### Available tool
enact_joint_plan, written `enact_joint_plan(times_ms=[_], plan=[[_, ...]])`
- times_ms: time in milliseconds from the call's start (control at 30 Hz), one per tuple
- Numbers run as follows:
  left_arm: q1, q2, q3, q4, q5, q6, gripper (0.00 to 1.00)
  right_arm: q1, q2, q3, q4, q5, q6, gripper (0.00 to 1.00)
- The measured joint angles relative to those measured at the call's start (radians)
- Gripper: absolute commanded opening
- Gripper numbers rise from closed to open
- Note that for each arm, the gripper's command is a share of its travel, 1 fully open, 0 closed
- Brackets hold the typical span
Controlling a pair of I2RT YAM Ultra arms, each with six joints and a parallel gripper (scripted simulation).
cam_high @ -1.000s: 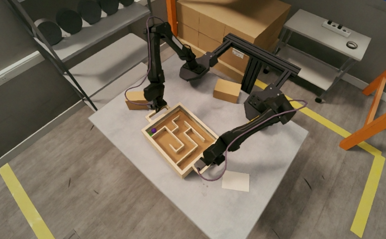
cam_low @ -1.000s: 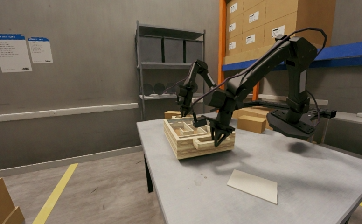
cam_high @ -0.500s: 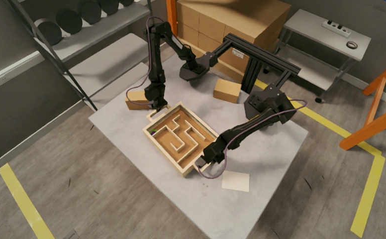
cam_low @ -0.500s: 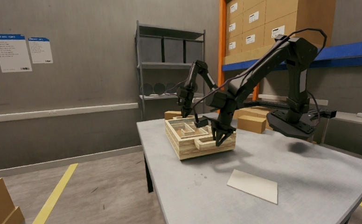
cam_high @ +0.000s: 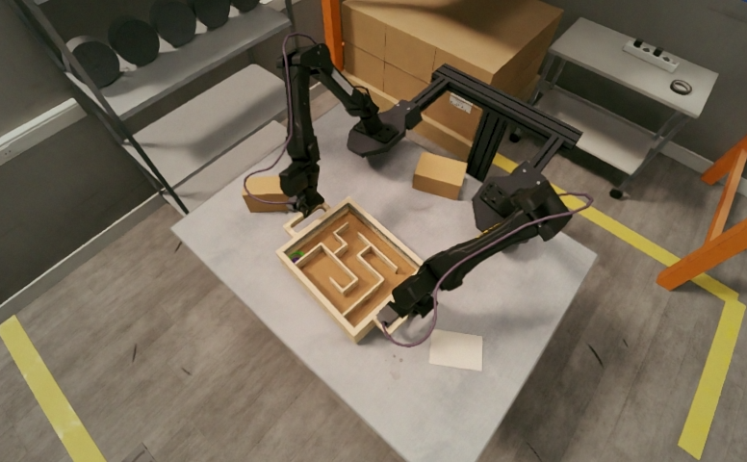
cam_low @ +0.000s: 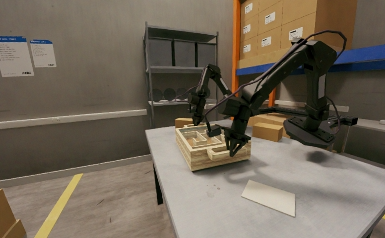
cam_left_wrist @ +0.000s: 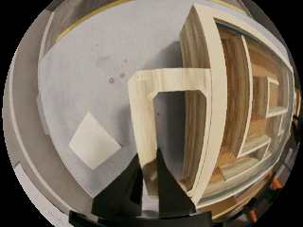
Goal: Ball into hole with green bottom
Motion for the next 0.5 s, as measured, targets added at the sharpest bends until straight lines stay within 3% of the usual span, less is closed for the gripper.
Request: enact_joint_plan(times_ms=[500], plan=[[0.011, 0.023, 0.003, 0.027, 0.009, 0.011, 0.00, -0.010, 0.021, 0.000, 0.027, -0.004, -0.010, 0.00]])
